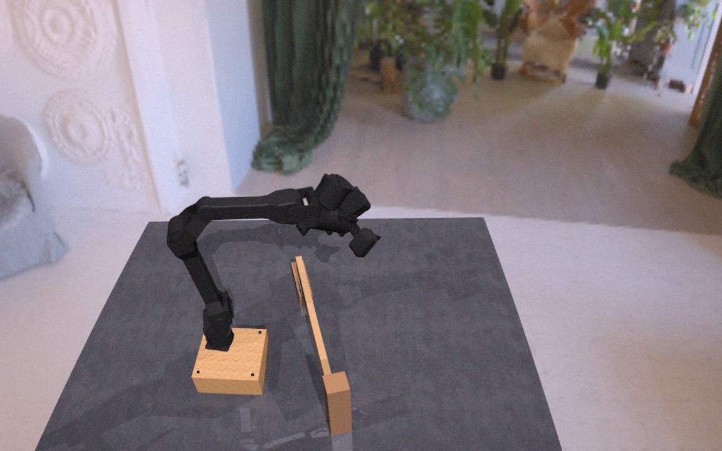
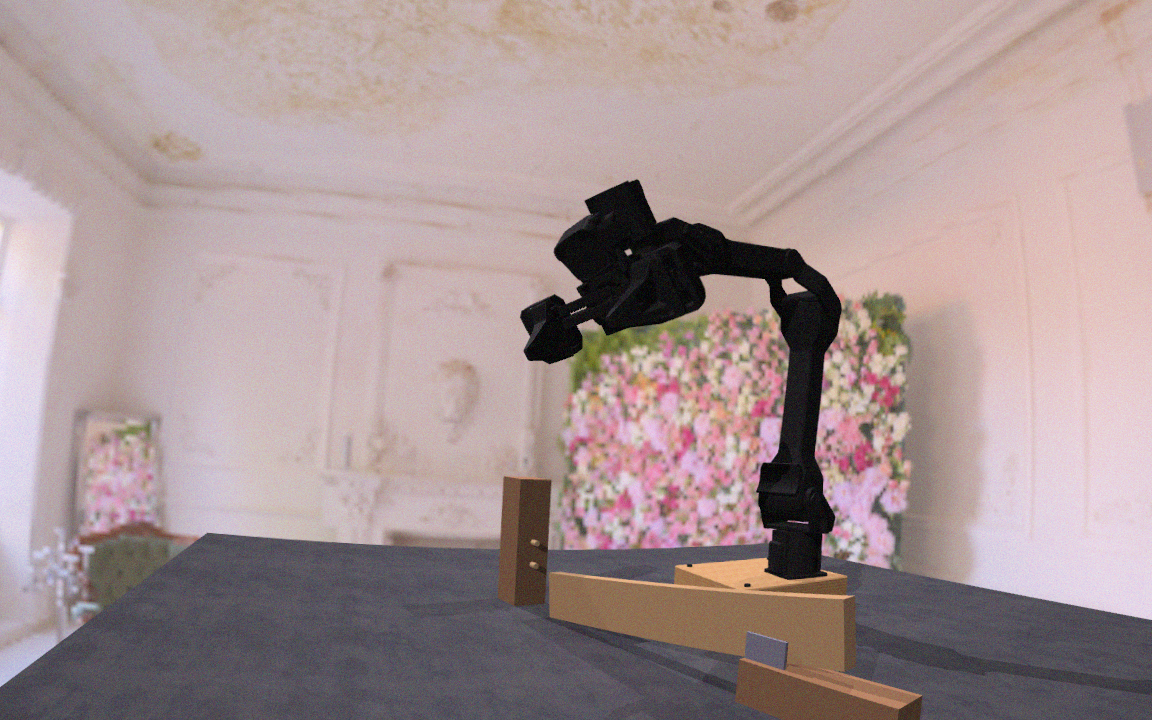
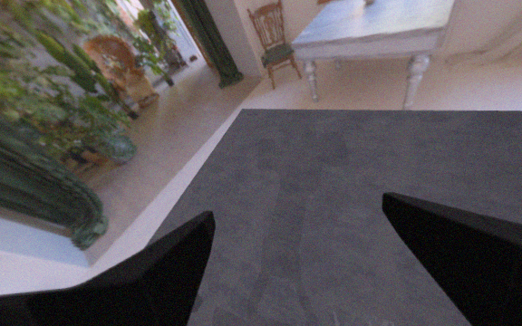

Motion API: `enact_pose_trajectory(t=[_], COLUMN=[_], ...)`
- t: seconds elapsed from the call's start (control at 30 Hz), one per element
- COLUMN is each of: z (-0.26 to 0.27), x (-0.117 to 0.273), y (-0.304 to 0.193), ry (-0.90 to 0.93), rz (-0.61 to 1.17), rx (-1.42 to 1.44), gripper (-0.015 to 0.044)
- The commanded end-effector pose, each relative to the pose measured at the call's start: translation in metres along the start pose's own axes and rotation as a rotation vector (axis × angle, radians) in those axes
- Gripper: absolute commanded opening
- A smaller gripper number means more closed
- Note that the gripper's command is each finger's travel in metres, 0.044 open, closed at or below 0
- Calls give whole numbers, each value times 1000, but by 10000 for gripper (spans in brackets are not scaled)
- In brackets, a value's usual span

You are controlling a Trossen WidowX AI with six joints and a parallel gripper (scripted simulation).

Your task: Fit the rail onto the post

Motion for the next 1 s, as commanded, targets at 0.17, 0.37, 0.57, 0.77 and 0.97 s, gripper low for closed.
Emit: enact_pose_trajectory(t=[0.17,0.37,0.57,0.77,0.97], z=[-64,-84,-101,-113,-118], x=[-11,-11,-2,12,20], y=[-78,-116,-152,-188,-200], ry=[-108,-28,125,357,454], rz=[397,613,806,963,1004], rx=[549,799,1023,1226,1289], gripper=[440,440,440,440,440])
Point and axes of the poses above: the point midway between the two fingers, 35 mm back from their tips, its own x axis back along the fingers, its own z axis across the jaws, y = z × x, the point moved 6 cm from there along x, back along the fingers
